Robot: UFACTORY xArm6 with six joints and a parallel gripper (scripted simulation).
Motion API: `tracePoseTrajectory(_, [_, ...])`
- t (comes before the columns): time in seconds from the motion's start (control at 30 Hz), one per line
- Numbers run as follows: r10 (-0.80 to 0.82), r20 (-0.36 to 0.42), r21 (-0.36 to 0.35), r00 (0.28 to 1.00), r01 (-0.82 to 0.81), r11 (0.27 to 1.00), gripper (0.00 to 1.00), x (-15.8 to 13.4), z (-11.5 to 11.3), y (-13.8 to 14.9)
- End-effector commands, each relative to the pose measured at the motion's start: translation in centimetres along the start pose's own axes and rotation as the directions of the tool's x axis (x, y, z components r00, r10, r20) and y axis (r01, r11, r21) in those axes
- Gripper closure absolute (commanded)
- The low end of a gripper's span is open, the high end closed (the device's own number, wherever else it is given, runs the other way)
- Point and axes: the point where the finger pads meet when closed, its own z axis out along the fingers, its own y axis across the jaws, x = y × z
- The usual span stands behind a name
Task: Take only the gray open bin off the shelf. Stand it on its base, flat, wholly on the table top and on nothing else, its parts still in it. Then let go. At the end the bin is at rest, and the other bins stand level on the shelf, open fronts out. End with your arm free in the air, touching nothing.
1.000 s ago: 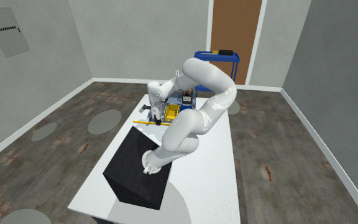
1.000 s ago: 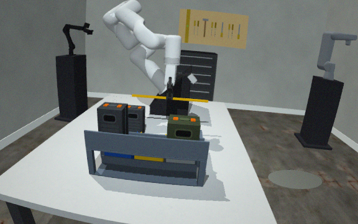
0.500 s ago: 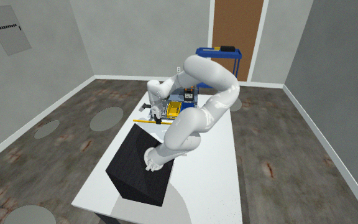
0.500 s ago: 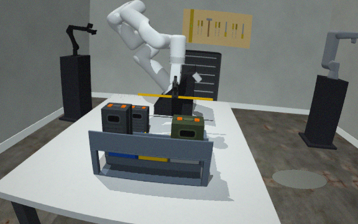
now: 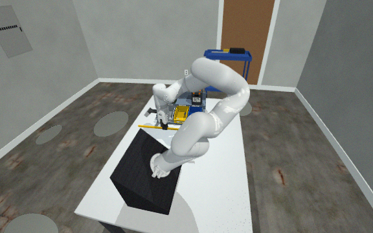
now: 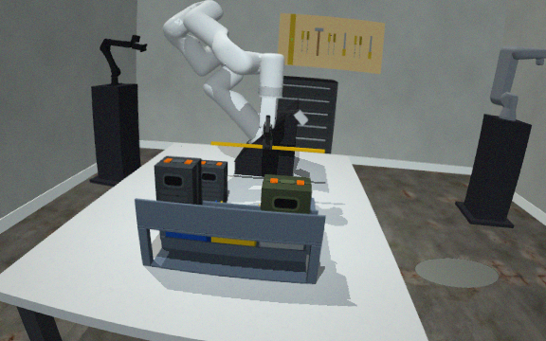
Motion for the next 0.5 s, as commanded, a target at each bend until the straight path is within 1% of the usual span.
tracePoseTrajectory(0.0, [0.002,-0.003,-0.003,1.0,-0.002,1.0,1.0,-0.04,-0.14,0.66])
tracePoseTrajectory(0.47, [0.001,-0.003,-0.003,1.0,-0.001,1.0,1.0,-0.09,-0.14,0.91])
